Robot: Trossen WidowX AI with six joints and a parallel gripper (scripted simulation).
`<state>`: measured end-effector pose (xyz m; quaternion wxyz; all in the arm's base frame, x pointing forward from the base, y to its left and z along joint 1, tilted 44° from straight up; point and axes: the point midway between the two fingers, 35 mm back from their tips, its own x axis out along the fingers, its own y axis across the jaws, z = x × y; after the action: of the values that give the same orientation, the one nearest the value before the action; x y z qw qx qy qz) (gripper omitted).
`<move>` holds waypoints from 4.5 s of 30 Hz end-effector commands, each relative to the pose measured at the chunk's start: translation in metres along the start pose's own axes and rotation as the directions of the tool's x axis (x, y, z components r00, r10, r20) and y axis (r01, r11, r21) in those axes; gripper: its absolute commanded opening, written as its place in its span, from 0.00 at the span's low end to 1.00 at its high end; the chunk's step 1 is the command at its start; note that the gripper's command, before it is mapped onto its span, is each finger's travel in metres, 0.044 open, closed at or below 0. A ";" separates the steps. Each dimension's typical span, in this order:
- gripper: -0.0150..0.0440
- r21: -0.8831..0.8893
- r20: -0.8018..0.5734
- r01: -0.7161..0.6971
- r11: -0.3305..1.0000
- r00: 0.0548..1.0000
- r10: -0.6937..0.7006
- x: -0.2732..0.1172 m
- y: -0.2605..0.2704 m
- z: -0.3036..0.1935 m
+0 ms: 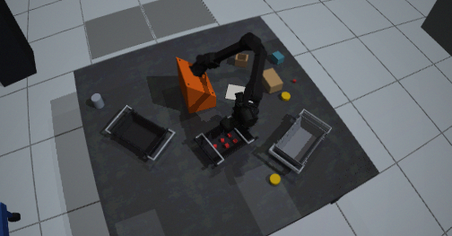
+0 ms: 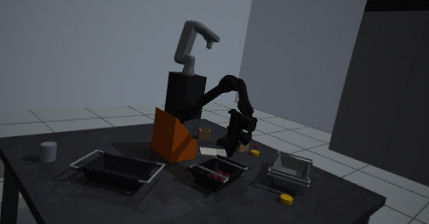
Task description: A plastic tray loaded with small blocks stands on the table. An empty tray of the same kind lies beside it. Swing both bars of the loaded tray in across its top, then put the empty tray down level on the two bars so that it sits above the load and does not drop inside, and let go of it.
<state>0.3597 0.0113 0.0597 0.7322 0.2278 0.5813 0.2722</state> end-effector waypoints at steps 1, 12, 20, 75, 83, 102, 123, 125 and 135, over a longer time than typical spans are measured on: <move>0.40 0.000 0.000 0.000 1.000 1.000 0.000 0.000 0.000 0.000; 0.40 0.000 0.000 0.000 1.000 1.000 0.000 0.000 0.000 0.000; 0.40 0.000 0.000 0.000 1.000 1.000 0.000 0.000 0.000 0.000; 0.25 0.000 0.000 0.000 1.000 1.000 0.000 0.000 0.000 0.000; 0.25 0.000 0.000 0.000 1.000 1.000 0.000 0.000 0.000 0.000; 0.74 0.016 0.001 0.007 1.000 1.000 -0.007 -0.034 -0.005 0.006; 1.00 0.018 -0.001 0.063 0.998 0.998 -0.063 -0.115 -0.105 -0.029; 1.00 -0.001 -0.006 0.075 0.997 0.997 -0.075 -0.114 -0.131 -0.042; 1.00 -0.144 -0.036 0.086 0.986 0.995 -0.092 -0.093 -0.246 -0.138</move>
<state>0.2746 -0.2140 -0.0228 0.7474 0.1610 0.5869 0.2667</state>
